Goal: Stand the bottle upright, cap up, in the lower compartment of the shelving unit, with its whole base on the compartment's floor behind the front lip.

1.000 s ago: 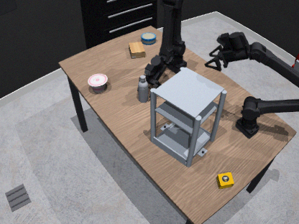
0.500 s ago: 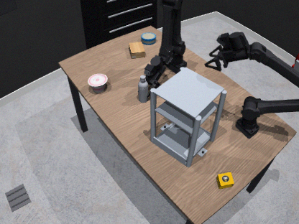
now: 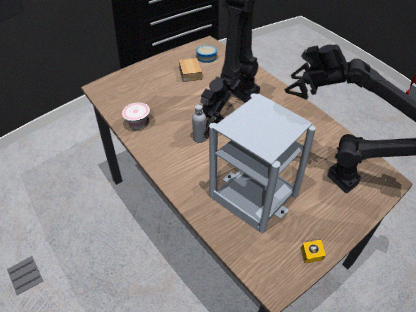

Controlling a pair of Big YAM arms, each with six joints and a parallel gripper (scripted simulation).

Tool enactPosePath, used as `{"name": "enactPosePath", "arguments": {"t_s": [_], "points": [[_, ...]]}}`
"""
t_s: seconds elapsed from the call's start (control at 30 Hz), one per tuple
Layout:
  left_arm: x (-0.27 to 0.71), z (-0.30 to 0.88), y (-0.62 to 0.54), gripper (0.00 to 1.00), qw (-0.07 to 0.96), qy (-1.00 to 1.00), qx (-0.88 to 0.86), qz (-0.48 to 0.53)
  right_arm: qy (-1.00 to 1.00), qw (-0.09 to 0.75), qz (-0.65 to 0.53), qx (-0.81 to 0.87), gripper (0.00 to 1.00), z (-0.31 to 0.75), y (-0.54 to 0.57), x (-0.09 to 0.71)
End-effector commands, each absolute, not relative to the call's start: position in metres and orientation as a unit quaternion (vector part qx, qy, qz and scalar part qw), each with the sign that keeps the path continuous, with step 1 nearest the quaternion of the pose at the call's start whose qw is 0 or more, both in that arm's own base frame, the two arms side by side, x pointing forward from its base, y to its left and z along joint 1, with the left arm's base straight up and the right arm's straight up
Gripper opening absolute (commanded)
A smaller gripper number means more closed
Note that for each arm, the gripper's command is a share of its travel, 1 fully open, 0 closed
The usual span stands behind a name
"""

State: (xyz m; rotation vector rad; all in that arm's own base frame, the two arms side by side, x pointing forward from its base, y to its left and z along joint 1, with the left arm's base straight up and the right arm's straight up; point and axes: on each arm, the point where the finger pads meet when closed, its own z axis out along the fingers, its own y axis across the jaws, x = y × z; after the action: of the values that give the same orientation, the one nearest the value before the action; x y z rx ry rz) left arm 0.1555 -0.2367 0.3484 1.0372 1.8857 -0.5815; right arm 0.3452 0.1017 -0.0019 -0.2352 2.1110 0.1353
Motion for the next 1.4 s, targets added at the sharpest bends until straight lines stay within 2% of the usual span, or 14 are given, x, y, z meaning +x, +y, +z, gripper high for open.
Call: {"name": "enactPosePath", "arguments": {"t_s": [0.0,0.23,0.57,1.37], "points": [[0.157,0.369,-0.241,1.00,0.458,0.750,0.407,-0.248,0.855,0.508,0.056,-0.092,0.51,0.038,0.104,0.361],[0.154,0.377,-0.238,1.00,0.460,0.749,0.405,-0.252,0.854,0.508,0.063,-0.092,0.51,0.057,0.109,0.360],[0.133,0.386,-0.211,1.00,0.445,0.756,0.410,-0.248,0.865,0.490,0.078,-0.081,0.51,0.043,0.147,0.308],[0.093,0.389,-0.153,1.00,0.415,0.770,0.424,-0.235,0.865,0.490,0.085,-0.068,0.51,0.050,0.236,0.236]]}}
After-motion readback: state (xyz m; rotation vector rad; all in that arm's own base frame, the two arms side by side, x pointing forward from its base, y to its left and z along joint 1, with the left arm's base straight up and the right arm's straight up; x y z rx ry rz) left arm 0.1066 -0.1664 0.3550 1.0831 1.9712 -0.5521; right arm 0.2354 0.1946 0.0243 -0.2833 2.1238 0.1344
